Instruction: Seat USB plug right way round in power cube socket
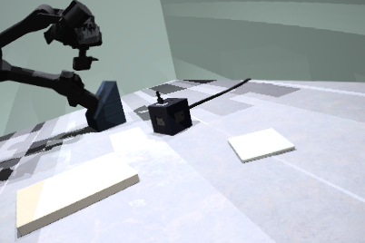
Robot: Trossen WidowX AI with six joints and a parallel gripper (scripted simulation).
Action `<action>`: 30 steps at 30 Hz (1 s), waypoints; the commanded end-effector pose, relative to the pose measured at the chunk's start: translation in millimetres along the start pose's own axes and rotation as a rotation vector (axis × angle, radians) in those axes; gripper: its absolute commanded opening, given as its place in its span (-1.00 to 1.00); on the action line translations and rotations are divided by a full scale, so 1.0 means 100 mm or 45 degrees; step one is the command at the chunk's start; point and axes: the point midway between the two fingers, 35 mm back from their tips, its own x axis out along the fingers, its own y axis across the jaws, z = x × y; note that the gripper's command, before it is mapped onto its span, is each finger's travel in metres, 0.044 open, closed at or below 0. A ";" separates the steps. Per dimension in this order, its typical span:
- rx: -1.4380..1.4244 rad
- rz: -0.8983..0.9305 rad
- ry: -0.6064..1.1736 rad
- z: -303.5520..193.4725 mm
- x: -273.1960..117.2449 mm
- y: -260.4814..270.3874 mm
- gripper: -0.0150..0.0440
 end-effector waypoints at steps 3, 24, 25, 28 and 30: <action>0.161 -0.080 -0.055 0.18 -0.06 -0.01 1.00; 2.086 -0.769 -1.460 2.71 -1.07 -1.11 1.00; 2.131 -0.773 -1.537 2.79 -1.11 -1.18 1.00; 2.165 -0.775 -1.600 2.84 -1.16 -1.24 1.00; 2.165 -0.775 -1.600 2.84 -1.16 -1.24 1.00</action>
